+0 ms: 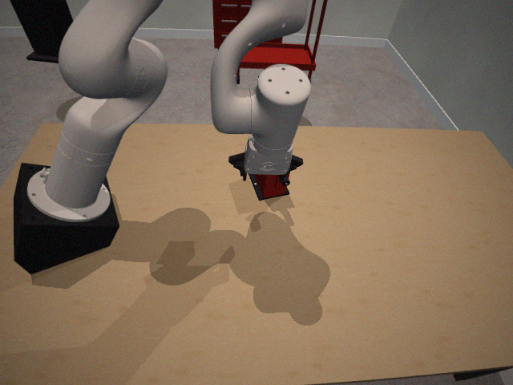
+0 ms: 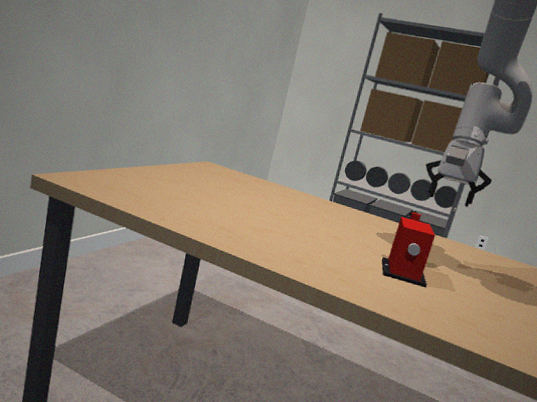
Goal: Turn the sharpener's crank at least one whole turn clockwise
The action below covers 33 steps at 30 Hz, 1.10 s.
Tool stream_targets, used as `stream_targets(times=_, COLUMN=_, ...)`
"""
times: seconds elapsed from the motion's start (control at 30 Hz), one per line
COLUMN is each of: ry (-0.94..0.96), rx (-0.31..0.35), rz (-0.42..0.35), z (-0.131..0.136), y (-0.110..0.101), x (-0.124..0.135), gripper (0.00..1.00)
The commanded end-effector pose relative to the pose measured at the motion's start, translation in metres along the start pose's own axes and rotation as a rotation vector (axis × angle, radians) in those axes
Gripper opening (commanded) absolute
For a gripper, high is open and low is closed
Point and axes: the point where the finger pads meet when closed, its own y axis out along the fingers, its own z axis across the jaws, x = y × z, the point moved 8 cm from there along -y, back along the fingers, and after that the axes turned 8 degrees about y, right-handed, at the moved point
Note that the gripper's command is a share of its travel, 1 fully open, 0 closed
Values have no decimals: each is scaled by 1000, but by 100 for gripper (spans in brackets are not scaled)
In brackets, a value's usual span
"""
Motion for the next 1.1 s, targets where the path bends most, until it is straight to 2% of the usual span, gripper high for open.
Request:
stream_targets(times=0.0, ry=-87, rx=-48, rz=-123, z=20, y=1, x=-21, gripper=100)
stream_targets(times=0.03, ry=-87, rx=-48, rz=-123, z=20, y=1, x=-21, gripper=100)
stream_targets(times=0.07, ry=-135, rx=-41, rz=-173, z=31, y=-1, x=-32, gripper=100)
stream_targets(times=0.1, ry=-135, rx=-41, rz=-173, z=31, y=-1, x=-32, gripper=100)
stream_targets(times=0.13, ry=-175, rx=-28, rz=-212, z=41, y=-3, x=-42, gripper=100)
stream_targets(times=0.2, ry=-175, rx=-28, rz=-212, z=41, y=-3, x=-42, gripper=100)
stream_targets(times=0.27, ry=-231, rx=0, rz=-261, z=54, y=-6, x=-58, gripper=100)
stream_targets(times=0.7, ry=-259, rx=19, rz=-284, z=62, y=-9, x=-67, gripper=100)
stream_targets(times=0.73, ry=-259, rx=19, rz=-284, z=62, y=-9, x=-67, gripper=0)
stream_targets(times=1.07, ry=-259, rx=19, rz=-284, z=62, y=-9, x=-67, gripper=0)
